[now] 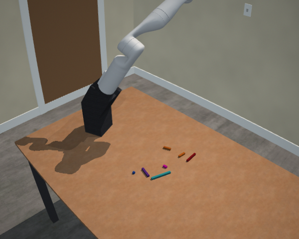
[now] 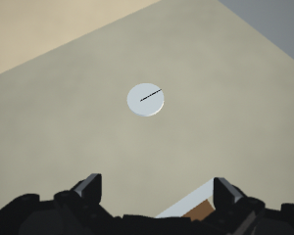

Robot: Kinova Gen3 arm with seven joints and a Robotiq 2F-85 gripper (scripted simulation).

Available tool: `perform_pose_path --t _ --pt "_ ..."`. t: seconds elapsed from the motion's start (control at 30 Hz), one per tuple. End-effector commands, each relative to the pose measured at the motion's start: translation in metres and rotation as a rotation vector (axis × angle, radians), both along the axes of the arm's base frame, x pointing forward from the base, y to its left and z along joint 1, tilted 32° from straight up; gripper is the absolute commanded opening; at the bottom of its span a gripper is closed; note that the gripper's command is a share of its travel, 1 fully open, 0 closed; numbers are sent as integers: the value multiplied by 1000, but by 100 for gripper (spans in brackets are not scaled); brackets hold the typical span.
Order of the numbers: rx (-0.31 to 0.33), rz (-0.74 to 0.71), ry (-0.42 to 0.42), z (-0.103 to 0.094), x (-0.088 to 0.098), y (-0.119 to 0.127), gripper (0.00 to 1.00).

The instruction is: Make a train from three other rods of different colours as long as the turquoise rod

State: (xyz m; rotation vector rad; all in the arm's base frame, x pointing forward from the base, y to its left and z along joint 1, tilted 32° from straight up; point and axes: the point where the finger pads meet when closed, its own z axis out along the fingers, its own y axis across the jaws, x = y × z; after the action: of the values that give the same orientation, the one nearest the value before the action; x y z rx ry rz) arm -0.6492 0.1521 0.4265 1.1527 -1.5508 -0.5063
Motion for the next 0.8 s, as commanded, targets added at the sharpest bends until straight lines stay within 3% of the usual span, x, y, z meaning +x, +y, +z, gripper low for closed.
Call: perform_pose_path --t 0.0,0.13,0.17,0.43,0.47,0.73,0.77 --pt "5 11 2 2 -2 -7 100" --pt "5 11 2 2 -2 -7 100" --pt "40 64 16 14 -3 -38 100" --pt "40 64 16 14 -3 -38 100" --pt "76 118 32 26 -2 -69 100" --pt "76 118 32 26 -2 -69 100" --pt "112 173 48 37 0 -100 100"
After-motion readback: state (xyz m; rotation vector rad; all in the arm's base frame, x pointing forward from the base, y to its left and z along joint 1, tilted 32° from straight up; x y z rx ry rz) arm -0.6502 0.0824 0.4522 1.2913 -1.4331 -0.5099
